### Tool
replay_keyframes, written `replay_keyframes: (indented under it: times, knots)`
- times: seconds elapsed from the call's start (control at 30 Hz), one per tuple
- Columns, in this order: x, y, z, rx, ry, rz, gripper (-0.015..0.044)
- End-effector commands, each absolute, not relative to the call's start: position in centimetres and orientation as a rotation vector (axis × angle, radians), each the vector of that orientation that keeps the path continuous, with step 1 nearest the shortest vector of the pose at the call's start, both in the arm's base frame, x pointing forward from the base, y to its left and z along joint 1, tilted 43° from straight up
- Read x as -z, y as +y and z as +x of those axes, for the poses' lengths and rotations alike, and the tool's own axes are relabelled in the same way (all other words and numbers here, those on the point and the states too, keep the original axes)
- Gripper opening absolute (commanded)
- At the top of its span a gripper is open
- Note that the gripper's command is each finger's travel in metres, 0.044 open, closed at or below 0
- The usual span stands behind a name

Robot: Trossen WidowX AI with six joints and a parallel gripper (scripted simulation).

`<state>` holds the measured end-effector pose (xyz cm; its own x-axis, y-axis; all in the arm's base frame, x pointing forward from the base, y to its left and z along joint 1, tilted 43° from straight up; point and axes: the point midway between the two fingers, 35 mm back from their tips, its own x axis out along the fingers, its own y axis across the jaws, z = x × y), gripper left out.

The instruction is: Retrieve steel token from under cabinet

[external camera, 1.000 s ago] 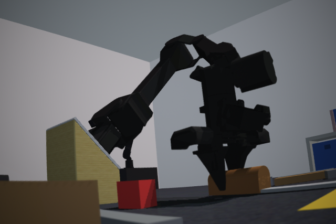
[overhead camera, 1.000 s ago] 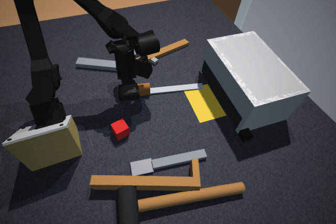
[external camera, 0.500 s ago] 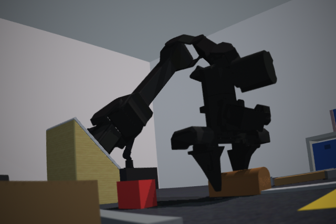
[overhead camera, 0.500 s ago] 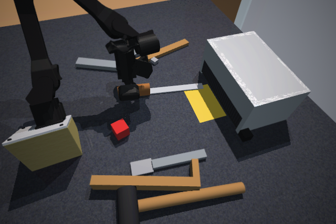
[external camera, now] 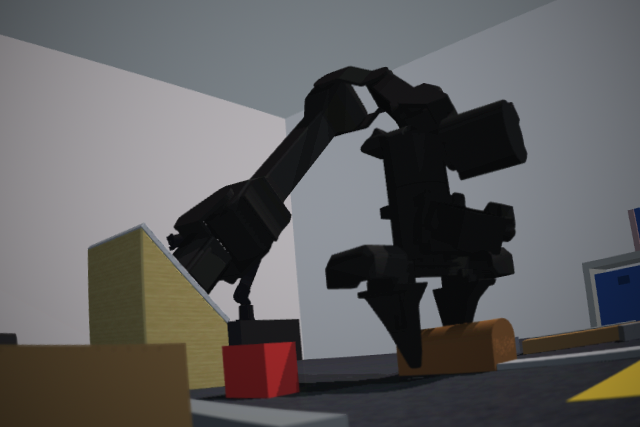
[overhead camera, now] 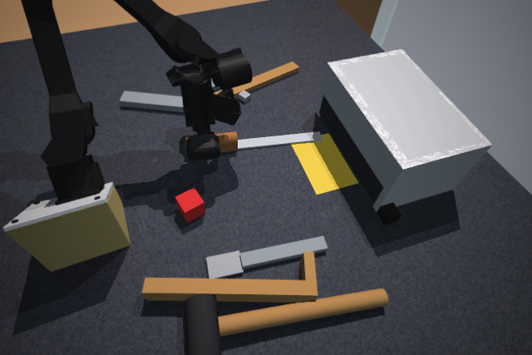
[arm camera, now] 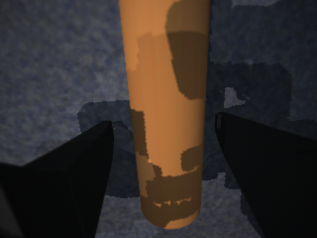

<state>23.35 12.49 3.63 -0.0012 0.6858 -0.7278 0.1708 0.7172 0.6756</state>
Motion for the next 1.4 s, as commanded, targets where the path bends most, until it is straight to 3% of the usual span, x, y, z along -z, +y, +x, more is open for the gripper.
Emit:
replay_keyframes:
  times: [0.0,0.07,0.33,0.47,1.37]
  knots:
    - [-3.7,12.5,23.4,-0.467,1.549,0.722,0.0191]
    - [-3.7,12.5,23.4,-0.467,1.549,0.722,0.0139]
    - [-3.7,12.5,23.4,-0.467,1.549,0.722,0.0085]
    - [-3.7,12.5,23.4,-0.467,1.549,0.722,0.0000]
    - [-3.4,12.2,26.1,-0.475,1.547,0.714,0.0000]
